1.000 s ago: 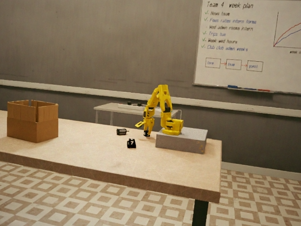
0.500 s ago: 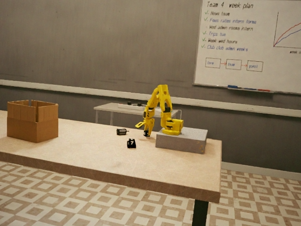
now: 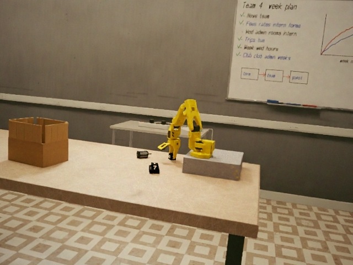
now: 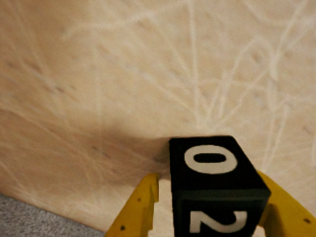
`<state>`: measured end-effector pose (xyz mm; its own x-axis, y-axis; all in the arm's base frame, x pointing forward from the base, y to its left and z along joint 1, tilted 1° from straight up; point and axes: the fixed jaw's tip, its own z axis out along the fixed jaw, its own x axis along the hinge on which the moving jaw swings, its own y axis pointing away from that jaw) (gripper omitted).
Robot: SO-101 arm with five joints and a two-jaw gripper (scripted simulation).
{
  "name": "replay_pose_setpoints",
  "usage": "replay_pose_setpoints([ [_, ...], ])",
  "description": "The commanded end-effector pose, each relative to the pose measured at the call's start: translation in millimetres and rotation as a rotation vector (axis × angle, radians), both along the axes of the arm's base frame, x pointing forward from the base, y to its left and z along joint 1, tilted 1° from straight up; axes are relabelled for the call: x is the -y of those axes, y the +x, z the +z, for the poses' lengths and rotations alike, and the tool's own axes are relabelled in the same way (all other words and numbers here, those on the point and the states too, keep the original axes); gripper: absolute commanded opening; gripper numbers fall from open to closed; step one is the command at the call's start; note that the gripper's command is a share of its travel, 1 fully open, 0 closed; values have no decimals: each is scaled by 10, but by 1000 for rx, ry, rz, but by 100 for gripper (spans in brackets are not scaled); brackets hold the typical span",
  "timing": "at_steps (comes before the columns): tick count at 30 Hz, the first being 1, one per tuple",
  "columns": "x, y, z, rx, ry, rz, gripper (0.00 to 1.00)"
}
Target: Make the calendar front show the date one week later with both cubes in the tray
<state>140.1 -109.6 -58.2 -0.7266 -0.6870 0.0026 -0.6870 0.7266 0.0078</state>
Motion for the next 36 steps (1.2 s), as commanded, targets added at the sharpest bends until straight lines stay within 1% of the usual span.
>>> replay_pose_setpoints([
  [1,-14,-13,-17,-15,13,-4,23],
  [8,-2,-2,-17,-15,13,-4,20],
  [22,0,0,-17,-15,13,-4,19],
  [36,0,0,-17,-15,13,-4,8],
])
